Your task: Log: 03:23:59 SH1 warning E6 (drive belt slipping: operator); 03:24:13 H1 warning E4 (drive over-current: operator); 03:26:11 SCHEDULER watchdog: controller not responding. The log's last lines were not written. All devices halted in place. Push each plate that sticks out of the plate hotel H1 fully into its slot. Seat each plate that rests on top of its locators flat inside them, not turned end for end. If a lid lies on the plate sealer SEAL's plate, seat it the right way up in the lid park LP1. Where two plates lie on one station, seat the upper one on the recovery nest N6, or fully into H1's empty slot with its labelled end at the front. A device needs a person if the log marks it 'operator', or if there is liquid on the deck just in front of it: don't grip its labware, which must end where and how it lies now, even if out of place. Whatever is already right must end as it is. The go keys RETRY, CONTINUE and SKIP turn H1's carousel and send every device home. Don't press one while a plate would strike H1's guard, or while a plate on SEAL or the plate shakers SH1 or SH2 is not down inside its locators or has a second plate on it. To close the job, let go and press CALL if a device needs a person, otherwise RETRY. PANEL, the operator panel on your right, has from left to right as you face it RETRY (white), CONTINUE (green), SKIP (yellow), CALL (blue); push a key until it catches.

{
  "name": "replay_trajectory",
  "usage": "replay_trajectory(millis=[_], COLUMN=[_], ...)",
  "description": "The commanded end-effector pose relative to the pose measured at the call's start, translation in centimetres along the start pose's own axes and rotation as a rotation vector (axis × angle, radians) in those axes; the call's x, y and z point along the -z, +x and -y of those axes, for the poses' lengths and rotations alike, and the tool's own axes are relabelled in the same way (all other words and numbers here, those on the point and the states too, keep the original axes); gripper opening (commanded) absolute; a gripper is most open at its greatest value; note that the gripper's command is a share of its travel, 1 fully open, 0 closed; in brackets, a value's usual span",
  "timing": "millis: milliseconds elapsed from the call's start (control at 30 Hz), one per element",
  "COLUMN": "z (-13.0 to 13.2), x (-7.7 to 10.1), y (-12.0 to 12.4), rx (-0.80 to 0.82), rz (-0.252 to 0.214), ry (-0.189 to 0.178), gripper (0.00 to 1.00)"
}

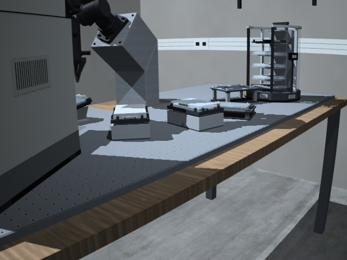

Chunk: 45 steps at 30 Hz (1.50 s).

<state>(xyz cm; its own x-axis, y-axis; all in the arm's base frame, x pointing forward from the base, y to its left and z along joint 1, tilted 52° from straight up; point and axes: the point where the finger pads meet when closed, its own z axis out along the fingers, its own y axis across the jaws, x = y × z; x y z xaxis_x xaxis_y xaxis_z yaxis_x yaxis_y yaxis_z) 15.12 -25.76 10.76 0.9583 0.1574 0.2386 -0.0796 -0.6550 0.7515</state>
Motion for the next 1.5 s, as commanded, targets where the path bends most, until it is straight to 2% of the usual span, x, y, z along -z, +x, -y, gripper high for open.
replay_trajectory(millis=[0,33,300,400,467,567,767,1467], z=[-0.6,-0.5,-0.5,-0.5,0.2,-0.3,0.1,-0.5], x=[0.1,0.1,0.1,0.1,-0.5,-0.8,-1.7,-4.2], y=[0.2,0.3,0.2,0.2,-0.4,-0.1,-0.4,-0.1], rx=[-0.002,-0.003,-0.003,-0.003,0.005,0.003,0.005,0.002], rz=[-0.01,-0.007,-0.007,-0.007,0.005,0.001,0.004,0.0], ry=[-0.022,-0.012,-0.012,-0.012,-0.001,-0.01,-0.003,-0.012], gripper=[0.18,0.16,0.0,0.0,0.0,0.0,0.0,0.0])
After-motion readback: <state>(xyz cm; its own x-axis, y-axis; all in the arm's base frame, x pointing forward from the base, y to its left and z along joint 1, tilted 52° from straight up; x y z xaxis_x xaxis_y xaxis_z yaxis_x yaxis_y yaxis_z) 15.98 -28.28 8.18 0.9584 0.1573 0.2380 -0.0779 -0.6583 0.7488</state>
